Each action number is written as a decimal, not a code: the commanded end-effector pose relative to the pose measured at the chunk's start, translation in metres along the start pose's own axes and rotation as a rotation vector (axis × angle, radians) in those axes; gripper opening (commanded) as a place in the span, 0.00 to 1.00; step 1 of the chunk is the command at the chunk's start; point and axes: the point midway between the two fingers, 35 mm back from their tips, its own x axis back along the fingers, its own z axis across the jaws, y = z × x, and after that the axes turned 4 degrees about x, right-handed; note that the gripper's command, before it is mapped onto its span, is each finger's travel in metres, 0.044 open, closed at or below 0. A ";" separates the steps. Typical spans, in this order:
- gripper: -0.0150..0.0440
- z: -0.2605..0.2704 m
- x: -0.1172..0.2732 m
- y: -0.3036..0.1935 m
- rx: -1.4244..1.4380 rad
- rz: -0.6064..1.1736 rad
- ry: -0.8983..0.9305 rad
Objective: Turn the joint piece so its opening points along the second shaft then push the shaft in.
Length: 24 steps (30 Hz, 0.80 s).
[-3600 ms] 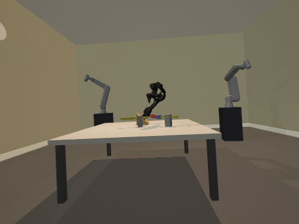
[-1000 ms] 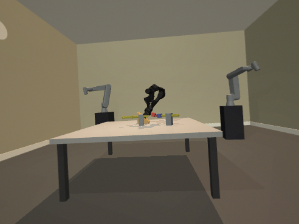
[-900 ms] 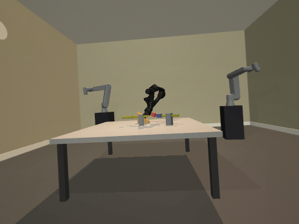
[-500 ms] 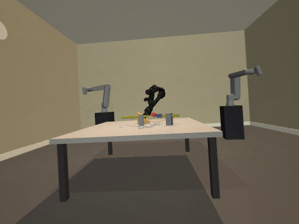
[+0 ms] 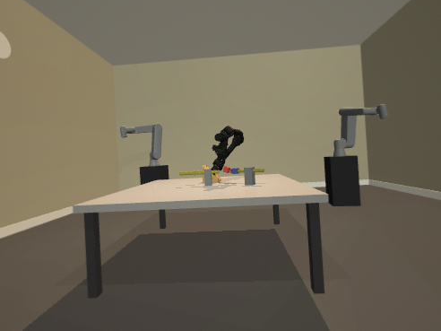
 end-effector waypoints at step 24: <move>1.00 0.004 -0.055 -0.033 -0.027 -0.002 -0.005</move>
